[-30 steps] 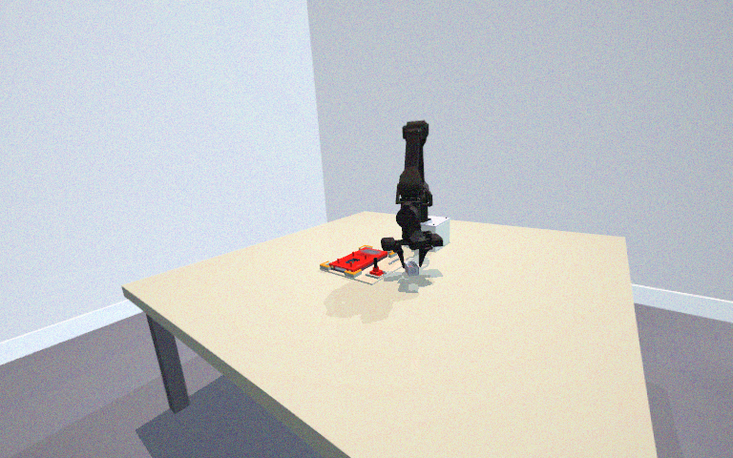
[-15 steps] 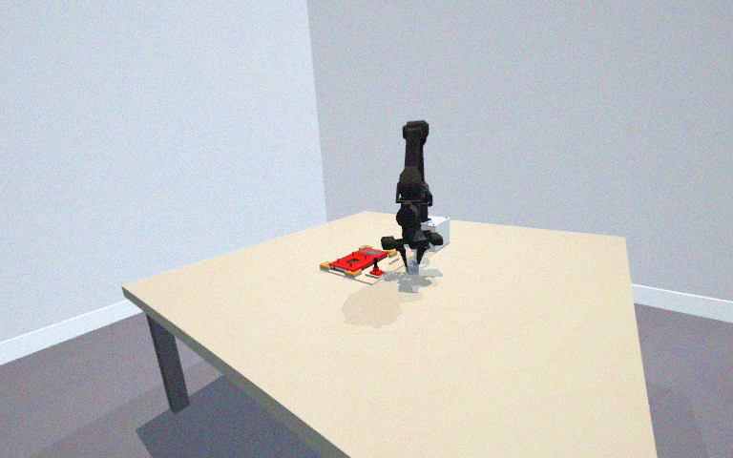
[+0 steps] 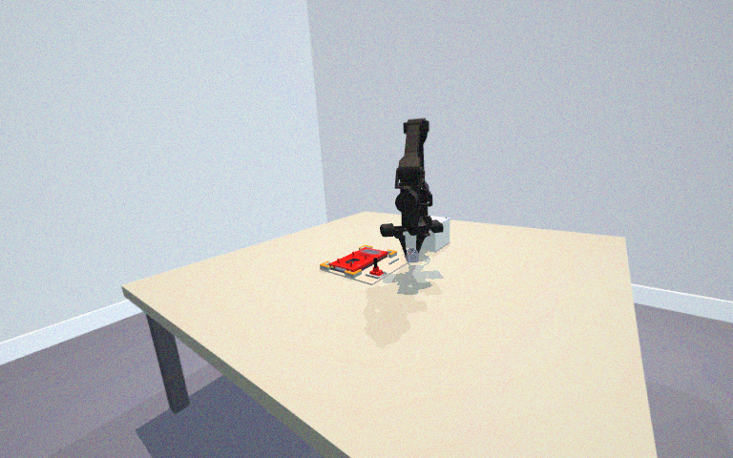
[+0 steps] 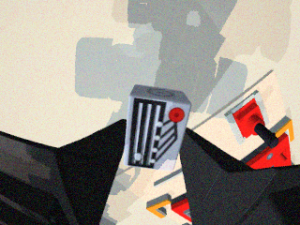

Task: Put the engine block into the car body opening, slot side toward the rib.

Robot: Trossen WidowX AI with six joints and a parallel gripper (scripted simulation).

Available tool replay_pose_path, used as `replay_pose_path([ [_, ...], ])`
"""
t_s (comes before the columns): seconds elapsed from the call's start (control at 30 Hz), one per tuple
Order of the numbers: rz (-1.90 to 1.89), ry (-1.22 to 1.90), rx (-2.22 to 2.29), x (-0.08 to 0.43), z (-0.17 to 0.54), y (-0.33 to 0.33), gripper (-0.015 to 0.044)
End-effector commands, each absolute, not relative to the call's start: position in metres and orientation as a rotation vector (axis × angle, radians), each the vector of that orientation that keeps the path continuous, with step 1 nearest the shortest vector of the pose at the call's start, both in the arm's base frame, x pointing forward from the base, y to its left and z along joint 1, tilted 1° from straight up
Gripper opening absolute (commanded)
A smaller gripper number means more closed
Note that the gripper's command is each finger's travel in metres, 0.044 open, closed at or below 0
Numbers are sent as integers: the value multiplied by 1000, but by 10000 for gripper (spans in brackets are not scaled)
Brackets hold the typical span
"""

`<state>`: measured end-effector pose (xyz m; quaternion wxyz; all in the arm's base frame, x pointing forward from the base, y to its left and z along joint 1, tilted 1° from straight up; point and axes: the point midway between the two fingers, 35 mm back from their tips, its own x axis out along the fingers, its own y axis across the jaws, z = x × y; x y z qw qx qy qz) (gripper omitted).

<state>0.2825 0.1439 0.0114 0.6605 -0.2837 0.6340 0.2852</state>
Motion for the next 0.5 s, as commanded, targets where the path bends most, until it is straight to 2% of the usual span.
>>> replay_pose_path([
  [0.0,643,1422,-648,285,26,144,0],
  [0.47,643,1421,-650,281,67,142,0],
])
